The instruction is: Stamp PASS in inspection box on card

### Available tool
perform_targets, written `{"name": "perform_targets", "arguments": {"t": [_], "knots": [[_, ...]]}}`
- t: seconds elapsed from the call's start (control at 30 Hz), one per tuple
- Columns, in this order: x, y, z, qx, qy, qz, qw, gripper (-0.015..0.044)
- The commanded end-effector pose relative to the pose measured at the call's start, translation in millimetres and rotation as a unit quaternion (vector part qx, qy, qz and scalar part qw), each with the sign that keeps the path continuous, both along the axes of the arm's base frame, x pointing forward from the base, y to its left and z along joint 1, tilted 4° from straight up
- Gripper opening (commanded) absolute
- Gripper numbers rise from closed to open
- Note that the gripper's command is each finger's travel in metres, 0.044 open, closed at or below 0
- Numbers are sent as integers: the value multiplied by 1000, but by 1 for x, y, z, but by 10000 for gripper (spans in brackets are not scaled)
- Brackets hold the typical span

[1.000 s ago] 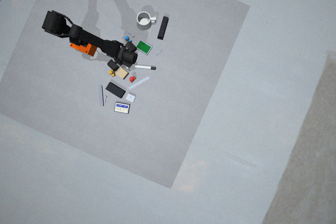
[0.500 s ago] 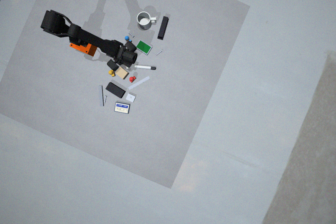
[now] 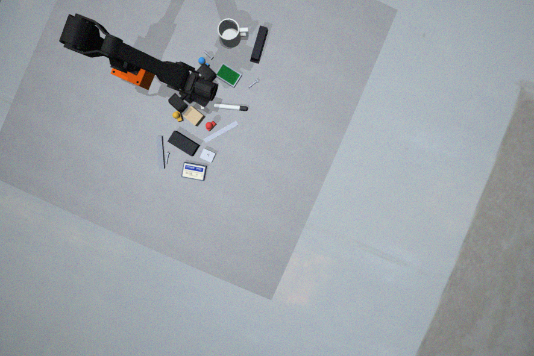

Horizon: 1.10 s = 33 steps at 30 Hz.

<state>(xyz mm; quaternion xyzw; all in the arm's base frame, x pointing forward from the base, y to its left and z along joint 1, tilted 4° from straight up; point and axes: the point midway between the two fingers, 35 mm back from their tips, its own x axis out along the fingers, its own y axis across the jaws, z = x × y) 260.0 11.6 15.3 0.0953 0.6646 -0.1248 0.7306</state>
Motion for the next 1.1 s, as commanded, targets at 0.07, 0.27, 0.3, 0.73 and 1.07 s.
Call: {"name": "perform_targets", "arguments": {"t": [0.07, 0.27, 0.3, 0.73, 1.07], "knots": [[1, 1, 10, 1, -2, 0, 1000, 0], [0, 1, 20, 1, -2, 0, 1000, 0], [0, 1, 22, 1, -2, 0, 1000, 0], [-3, 1, 43, 1, -2, 0, 1000, 0], [22, 8, 51, 1, -3, -1, 1000, 0]]}}
